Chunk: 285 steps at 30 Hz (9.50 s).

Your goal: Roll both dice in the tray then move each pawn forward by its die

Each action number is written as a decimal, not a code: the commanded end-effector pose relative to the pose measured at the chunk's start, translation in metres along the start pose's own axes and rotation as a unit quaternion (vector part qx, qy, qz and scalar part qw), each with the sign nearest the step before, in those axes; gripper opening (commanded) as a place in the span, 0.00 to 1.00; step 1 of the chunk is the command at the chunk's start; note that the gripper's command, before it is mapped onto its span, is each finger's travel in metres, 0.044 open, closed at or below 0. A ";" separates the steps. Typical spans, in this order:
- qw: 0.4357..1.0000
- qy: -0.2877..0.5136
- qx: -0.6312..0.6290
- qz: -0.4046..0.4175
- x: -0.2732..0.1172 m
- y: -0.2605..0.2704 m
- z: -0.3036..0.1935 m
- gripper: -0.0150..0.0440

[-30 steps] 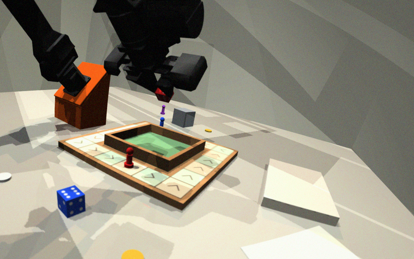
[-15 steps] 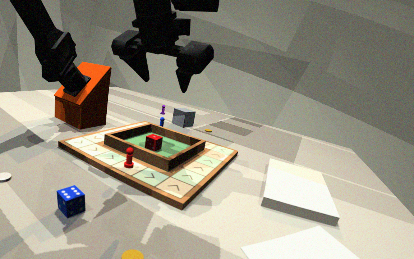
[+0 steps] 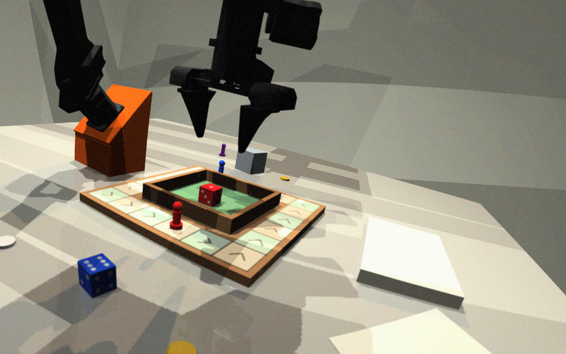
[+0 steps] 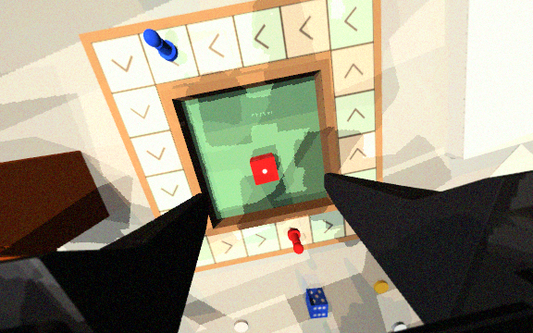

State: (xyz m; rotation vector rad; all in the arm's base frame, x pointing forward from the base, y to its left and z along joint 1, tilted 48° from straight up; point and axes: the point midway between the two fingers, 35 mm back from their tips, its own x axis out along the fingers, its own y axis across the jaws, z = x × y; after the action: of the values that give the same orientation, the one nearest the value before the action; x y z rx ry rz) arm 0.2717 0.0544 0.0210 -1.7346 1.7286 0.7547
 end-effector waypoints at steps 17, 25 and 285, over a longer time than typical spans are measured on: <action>0.676 0.012 0.735 -0.052 0.007 -0.053 -0.233 0.72; 0.676 0.012 0.735 -0.053 0.021 -0.053 -0.233 0.72; 0.758 0.017 0.650 -0.048 0.016 -0.027 -0.103 0.59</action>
State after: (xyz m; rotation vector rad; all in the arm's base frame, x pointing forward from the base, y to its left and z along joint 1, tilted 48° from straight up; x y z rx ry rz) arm 0.3002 -0.0307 0.0789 -0.8080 1.4934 -0.4911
